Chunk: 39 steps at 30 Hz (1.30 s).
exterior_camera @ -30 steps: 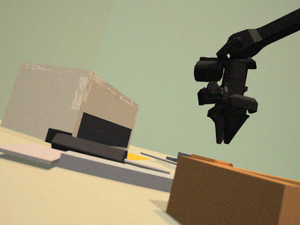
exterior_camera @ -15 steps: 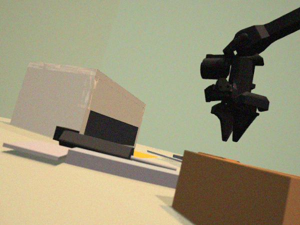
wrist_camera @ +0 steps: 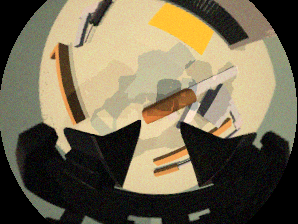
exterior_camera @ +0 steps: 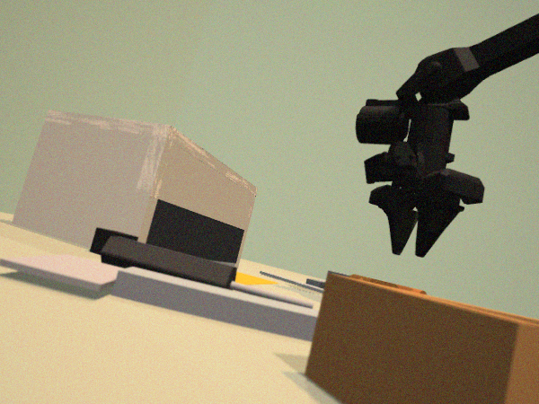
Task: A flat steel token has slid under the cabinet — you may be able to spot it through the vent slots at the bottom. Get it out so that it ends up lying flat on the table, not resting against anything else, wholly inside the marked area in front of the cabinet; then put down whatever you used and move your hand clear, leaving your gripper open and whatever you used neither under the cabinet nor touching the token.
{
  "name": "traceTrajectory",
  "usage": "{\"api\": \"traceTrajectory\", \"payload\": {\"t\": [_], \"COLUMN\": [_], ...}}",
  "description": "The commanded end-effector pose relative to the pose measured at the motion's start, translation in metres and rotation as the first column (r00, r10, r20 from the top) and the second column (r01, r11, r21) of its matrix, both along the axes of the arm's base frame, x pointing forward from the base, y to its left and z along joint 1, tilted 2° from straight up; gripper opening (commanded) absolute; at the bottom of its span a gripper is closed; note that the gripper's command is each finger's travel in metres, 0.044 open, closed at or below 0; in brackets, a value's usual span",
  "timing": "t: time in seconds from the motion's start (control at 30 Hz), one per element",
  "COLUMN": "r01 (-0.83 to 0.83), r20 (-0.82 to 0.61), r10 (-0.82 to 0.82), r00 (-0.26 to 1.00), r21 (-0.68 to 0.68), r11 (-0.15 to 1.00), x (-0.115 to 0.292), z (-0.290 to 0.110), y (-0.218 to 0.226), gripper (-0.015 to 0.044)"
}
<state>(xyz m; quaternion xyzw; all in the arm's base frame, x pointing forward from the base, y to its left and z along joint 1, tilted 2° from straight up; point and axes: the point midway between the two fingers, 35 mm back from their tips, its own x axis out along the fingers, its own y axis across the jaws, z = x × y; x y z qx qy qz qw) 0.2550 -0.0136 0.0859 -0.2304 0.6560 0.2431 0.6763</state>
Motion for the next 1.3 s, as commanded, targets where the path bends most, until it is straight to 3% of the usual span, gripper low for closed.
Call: {"api": "traceTrajectory", "payload": {"t": [0.0, 1.27], "r01": [-0.036, -0.331], "r20": [0.000, 0.006], "r10": [0.036, 0.331], "r00": [0.999, 0.944], "r21": [-0.002, -0.009], "r11": [0.999, 0.944], "x": [0.0000, 0.0000], "z": [0.0002, 0.0002], "y": [-0.0001, 0.0001], "gripper": [0.0270, 0.0270]}}
